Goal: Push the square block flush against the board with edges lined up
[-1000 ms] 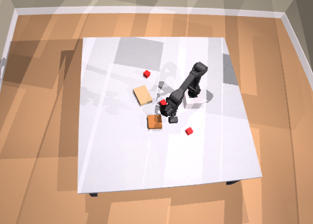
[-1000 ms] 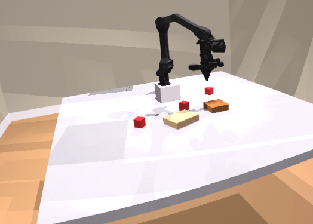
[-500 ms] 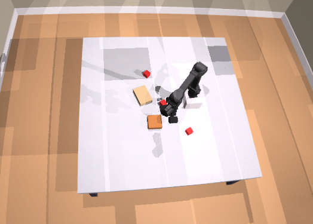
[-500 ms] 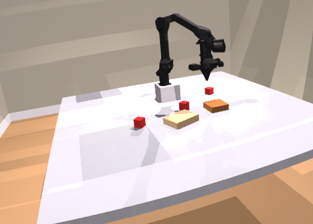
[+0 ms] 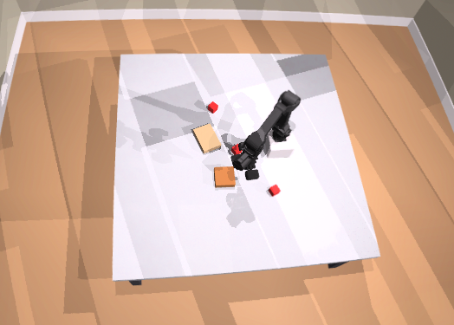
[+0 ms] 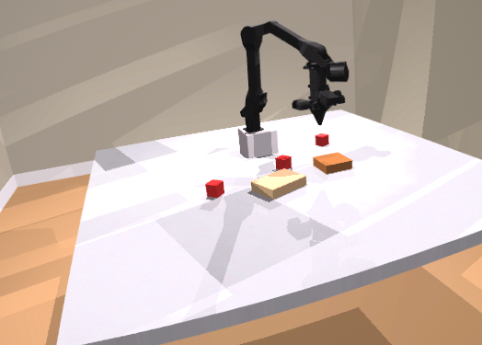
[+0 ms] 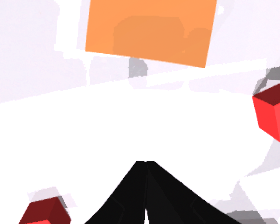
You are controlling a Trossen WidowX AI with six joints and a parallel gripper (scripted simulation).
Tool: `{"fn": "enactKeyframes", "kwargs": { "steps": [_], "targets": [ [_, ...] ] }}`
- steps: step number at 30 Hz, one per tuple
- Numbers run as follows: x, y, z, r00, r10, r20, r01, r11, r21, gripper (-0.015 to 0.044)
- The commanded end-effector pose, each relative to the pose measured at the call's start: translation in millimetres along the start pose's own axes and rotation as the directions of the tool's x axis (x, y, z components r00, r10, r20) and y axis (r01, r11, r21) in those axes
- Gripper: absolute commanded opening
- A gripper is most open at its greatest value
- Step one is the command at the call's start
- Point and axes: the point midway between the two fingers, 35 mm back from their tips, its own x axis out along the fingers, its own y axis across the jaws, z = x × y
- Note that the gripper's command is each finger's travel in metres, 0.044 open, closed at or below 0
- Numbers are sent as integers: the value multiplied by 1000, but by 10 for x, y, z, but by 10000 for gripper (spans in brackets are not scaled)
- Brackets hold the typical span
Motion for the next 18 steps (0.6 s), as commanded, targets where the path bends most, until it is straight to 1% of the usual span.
{"fn": "enactKeyframes", "kwargs": {
  "steps": [1, 9, 18],
  "targets": [
    [26, 68, 60, 1000, 6, 3, -6, 995, -95, 0],
    [131, 213, 181, 1000, 13, 2, -11, 933, -360, 0],
    [257, 361, 314, 1000, 16, 3, -11, 781, -625, 0]
  ]
}}
